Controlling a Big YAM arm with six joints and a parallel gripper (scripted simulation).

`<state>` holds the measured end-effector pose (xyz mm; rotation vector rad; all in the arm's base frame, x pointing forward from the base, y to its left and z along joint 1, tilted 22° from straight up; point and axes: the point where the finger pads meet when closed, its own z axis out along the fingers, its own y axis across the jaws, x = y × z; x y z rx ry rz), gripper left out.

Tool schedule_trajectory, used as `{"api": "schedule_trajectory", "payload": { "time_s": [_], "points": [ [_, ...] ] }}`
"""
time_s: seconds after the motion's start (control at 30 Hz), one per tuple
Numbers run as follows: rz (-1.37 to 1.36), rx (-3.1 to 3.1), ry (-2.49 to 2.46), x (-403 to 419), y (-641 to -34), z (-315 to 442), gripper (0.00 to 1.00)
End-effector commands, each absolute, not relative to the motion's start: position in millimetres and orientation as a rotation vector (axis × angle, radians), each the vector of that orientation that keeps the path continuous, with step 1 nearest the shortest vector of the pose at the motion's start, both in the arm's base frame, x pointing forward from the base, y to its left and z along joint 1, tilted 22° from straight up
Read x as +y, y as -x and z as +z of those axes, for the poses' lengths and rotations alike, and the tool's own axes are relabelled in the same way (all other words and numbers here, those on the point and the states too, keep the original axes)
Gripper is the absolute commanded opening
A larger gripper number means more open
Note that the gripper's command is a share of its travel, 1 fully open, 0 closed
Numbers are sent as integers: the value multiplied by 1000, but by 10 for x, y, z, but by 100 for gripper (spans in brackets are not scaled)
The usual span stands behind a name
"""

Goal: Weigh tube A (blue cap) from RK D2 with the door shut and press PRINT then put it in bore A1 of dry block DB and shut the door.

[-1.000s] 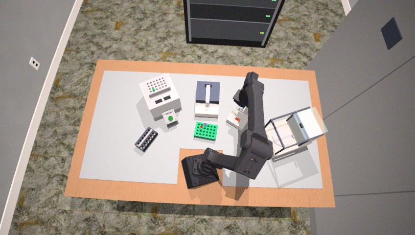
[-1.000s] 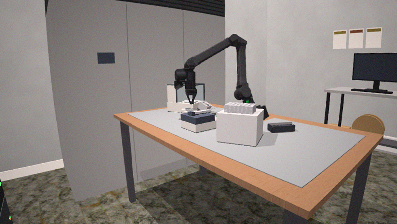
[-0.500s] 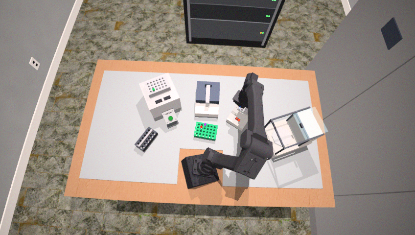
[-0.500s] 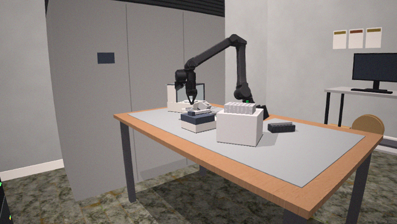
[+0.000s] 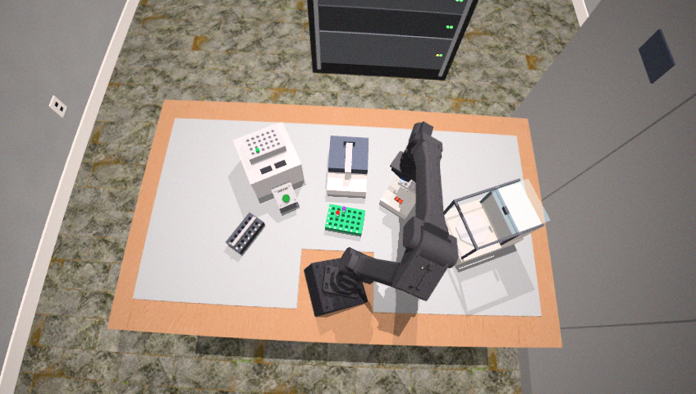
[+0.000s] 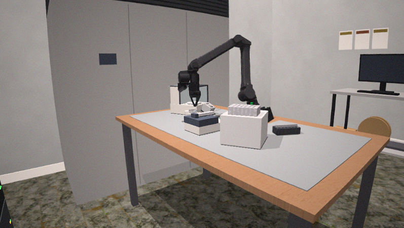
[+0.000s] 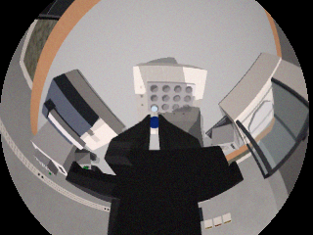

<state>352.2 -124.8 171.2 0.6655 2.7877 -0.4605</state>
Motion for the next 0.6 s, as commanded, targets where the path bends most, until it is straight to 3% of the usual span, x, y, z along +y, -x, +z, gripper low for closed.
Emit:
{"api": "schedule_trajectory", "payload": {
  "time_s": [0.0, 0.57],
  "points": [
    [-469, 2817, -672, -1293, -3475, 1645, 9],
    [-467, 2811, -672, -1289, -3504, 1669, 9]
  ]
}}
